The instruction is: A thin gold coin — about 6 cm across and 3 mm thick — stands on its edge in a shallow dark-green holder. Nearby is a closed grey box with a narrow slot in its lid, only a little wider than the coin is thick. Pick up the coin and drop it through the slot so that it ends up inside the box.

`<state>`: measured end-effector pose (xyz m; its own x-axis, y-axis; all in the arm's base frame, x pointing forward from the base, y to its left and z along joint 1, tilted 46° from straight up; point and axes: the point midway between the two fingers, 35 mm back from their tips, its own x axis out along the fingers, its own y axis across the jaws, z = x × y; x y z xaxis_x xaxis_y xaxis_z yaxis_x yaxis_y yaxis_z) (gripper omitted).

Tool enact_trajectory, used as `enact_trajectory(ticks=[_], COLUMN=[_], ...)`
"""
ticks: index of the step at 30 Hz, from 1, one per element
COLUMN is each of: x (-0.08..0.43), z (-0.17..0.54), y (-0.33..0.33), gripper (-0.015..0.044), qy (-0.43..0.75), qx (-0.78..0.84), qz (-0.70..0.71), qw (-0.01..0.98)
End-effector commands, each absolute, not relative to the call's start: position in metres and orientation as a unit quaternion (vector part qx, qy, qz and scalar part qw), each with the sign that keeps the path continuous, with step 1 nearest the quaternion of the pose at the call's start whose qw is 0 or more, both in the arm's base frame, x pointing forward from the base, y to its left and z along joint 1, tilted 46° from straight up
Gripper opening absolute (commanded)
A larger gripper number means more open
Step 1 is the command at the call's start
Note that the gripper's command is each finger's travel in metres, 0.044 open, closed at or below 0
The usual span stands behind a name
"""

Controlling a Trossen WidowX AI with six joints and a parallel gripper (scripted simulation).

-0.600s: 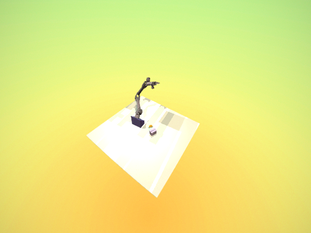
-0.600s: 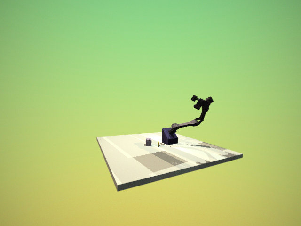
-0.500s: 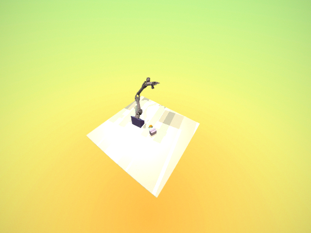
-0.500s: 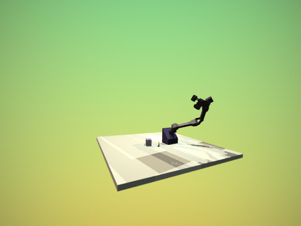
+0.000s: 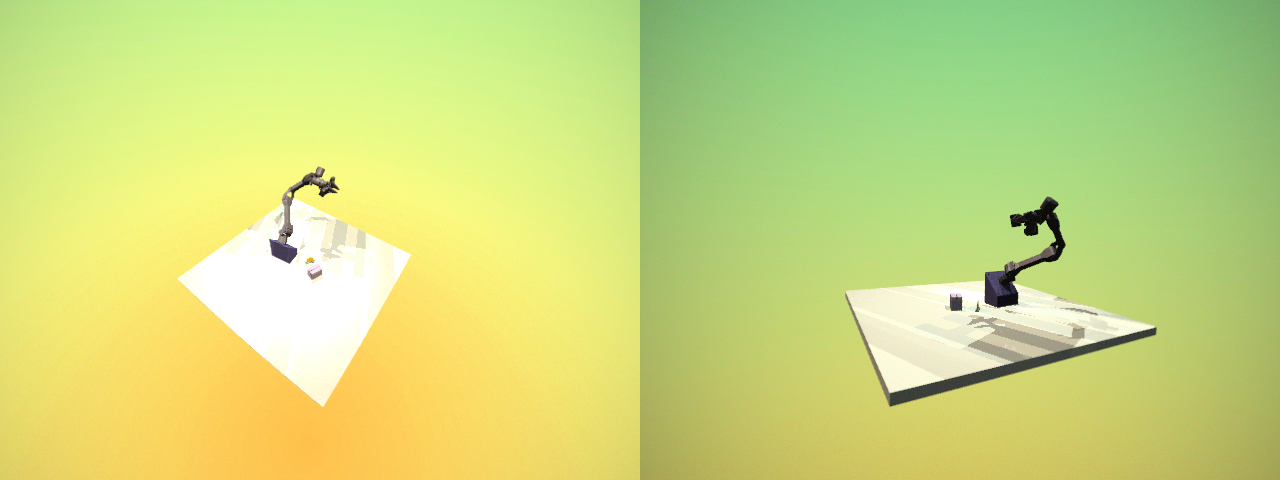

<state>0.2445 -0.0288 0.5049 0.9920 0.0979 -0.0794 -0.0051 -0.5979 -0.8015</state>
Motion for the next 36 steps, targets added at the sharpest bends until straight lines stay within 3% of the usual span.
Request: enact_trajectory(ticks=[1,10,18,28,36], x=[0.283,0.328,0.321,0.249,0.235], z=[0.444,0.306,0.18,0.053,0.052], y=[-0.042,-0.056,-0.047,0.0,0.01], gripper=[0.0161,0.0161,0.0161,0.0161,0.0161], qy=[0.011,0.126,0.269,0.481,0.496], qx=[-0.831,-0.64,-0.394,-0.015,0.01], qz=[0.148,0.312,0.423,0.487,0.487], qw=[0.536,0.691,0.771,0.728,0.719])
